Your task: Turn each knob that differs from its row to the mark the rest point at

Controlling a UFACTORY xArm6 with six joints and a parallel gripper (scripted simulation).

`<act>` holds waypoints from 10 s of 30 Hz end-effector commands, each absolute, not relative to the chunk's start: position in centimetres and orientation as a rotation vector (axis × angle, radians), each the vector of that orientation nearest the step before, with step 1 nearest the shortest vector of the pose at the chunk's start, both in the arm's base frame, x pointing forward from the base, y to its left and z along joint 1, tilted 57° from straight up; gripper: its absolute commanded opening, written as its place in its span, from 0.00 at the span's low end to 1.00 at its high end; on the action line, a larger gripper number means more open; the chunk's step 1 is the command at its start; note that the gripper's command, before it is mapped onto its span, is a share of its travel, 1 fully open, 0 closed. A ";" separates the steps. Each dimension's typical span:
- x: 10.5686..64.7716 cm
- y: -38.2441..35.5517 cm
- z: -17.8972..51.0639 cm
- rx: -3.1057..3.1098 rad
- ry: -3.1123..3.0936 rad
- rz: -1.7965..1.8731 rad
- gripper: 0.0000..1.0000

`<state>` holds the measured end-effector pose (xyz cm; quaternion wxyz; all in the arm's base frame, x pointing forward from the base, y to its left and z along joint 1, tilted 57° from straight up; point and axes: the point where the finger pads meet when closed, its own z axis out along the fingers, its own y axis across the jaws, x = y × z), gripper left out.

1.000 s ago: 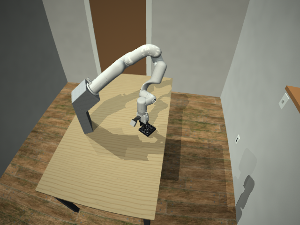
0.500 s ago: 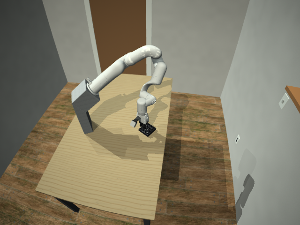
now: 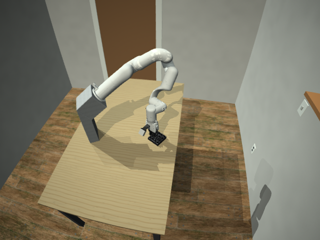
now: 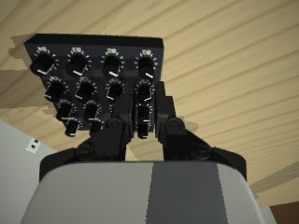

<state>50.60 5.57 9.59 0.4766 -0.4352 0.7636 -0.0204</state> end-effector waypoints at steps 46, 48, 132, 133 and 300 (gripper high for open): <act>50.6 5.5 9.6 -1.063 1.866 -0.051 0.08; 50.6 5.5 9.6 -1.063 1.866 -0.051 0.08; 50.6 5.5 9.6 0.050 2.203 0.571 0.08; 50.6 5.5 9.6 0.078 2.205 0.585 0.08; 46.7 3.5 12.6 -0.749 2.016 0.139 0.19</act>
